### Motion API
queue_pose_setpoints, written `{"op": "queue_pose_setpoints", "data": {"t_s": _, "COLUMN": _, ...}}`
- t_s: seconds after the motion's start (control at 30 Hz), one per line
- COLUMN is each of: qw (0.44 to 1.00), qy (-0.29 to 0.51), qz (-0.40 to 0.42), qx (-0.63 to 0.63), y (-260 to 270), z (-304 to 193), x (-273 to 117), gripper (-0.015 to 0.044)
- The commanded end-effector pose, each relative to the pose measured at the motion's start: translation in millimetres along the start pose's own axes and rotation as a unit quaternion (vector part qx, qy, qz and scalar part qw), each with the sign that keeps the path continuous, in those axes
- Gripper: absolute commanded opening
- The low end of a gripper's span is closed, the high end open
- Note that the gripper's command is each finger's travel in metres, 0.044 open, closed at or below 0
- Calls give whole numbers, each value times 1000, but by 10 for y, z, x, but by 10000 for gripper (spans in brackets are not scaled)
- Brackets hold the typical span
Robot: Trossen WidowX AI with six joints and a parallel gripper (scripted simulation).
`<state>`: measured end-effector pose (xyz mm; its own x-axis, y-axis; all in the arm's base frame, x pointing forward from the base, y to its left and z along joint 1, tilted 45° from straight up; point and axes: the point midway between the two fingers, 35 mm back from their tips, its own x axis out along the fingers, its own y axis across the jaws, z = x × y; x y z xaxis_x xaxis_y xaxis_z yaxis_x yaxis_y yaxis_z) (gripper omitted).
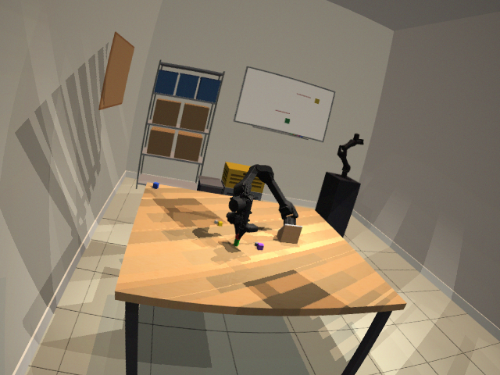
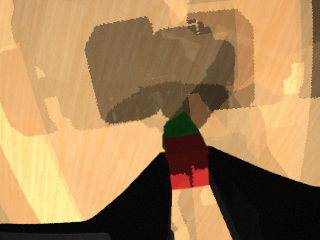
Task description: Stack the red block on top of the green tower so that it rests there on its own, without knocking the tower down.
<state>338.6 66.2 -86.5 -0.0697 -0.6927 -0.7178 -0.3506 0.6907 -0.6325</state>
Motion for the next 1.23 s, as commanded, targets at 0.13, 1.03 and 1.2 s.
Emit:
{"op": "queue_pose_setpoints", "data": {"t_s": 0.13, "qw": 1000, "qy": 1, "qz": -1, "qx": -2, "y": 0, "z": -6, "x": -5, "gripper": 105}}
{"op": "queue_pose_setpoints", "data": {"t_s": 1.03, "qw": 1000, "qy": 1, "qz": -1, "qx": -2, "y": 0, "z": -6, "x": -5, "gripper": 440}}
{"op": "queue_pose_setpoints", "data": {"t_s": 1.2, "qw": 1000, "qy": 1, "qz": -1, "qx": -2, "y": 0, "z": -6, "x": -5, "gripper": 440}}
